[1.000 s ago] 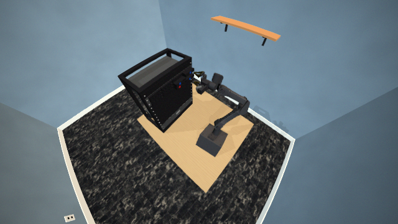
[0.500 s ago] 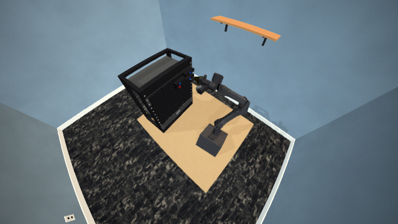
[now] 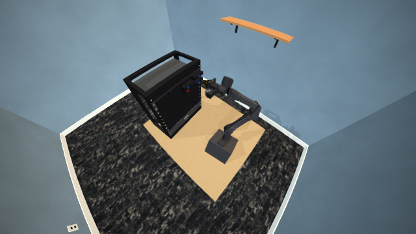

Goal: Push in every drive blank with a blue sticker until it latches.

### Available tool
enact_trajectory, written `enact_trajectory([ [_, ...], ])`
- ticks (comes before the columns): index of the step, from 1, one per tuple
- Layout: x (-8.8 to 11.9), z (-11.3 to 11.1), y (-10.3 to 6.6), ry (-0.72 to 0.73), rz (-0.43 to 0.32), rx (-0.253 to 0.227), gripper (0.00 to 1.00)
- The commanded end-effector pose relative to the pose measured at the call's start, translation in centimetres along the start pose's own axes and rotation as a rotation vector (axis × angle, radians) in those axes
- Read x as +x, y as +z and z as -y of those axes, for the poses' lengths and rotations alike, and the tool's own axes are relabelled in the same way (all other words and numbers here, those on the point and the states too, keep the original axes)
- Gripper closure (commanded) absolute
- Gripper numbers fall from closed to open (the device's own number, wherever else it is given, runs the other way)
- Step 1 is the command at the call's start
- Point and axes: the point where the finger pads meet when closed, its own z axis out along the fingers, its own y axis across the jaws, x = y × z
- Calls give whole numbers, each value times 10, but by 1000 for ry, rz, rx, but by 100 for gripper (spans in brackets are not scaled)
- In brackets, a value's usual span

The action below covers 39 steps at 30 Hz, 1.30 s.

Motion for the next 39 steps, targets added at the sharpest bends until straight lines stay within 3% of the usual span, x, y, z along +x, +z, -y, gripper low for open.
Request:
enact_trajectory([
  [1,8,20,-6,45,-2,55,100],
  [15,7,20,-8,48,-10,54,100],
  [17,-9,4,-5,25,6,22,100],
  [26,-68,-3,-15,-2,15,7,100],
  [28,-68,-3,-15,-2,15,7,100],
  [35,-108,-5,-28,-8,13,9,100],
  [39,-107,6,-30,19,4,26,100],
])
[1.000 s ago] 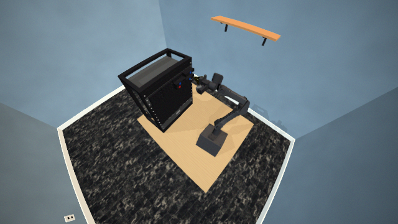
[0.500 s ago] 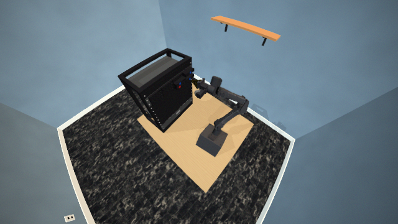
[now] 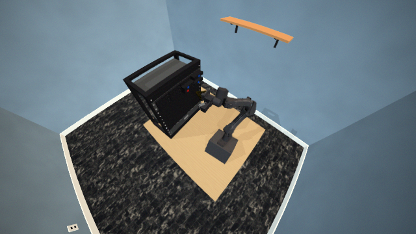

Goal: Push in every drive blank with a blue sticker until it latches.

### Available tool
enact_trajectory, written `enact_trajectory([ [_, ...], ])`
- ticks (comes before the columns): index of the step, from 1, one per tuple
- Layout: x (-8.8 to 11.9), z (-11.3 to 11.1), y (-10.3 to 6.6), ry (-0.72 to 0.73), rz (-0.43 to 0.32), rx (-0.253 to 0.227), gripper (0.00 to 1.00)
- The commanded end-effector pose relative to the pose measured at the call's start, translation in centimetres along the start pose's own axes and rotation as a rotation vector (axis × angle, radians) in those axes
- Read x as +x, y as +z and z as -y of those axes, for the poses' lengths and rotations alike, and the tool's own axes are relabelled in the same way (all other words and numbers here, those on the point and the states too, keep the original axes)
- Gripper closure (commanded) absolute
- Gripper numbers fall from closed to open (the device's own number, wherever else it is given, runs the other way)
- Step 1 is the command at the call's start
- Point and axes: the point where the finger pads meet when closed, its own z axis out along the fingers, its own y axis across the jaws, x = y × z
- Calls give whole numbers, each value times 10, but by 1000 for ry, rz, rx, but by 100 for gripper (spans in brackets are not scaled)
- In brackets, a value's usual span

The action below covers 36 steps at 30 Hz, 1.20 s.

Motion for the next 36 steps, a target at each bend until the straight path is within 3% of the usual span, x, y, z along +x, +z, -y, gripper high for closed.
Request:
enact_trajectory([
  [1,24,23,-9,103,-68,60,100],
  [3,28,23,-3,103,-84,52,100],
  [4,20,19,5,81,-79,37,100],
  [7,18,20,11,90,-68,44,100],
  [14,22,21,63,91,-69,45,100],
  [18,18,27,60,96,-54,60,100],
  [19,29,32,53,116,-64,78,100],
  [36,23,29,57,104,-58,67,100],
])
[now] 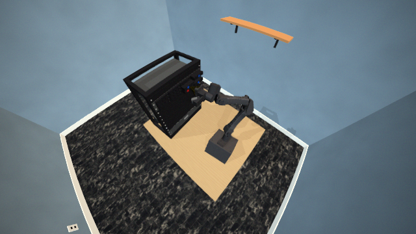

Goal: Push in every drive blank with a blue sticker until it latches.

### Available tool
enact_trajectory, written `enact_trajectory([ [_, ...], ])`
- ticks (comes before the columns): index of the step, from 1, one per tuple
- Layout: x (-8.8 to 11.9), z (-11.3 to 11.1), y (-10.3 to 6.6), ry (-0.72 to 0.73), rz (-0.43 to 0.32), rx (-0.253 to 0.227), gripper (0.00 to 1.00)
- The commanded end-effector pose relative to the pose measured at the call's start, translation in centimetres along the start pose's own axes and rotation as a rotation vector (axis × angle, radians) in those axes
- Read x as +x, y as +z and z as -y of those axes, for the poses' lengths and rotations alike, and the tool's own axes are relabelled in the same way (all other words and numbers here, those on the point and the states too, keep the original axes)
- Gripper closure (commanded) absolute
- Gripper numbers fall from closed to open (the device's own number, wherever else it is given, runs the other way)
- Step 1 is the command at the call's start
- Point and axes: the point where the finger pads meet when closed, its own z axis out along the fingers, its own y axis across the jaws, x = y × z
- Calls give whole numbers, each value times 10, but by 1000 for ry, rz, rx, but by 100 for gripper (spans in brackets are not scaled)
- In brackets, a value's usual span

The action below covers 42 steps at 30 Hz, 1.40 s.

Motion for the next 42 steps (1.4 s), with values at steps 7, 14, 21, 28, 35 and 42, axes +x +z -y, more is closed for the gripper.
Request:
enact_trajectory([
  [7,5,25,-5,65,4,61,100],
  [14,-2,24,-1,49,12,46,100],
  [21,4,28,-5,58,8,54,100],
  [28,4,28,-5,58,8,54,100],
  [35,5,20,7,51,-7,40,100],
  [42,4,21,11,55,-4,46,100],
])
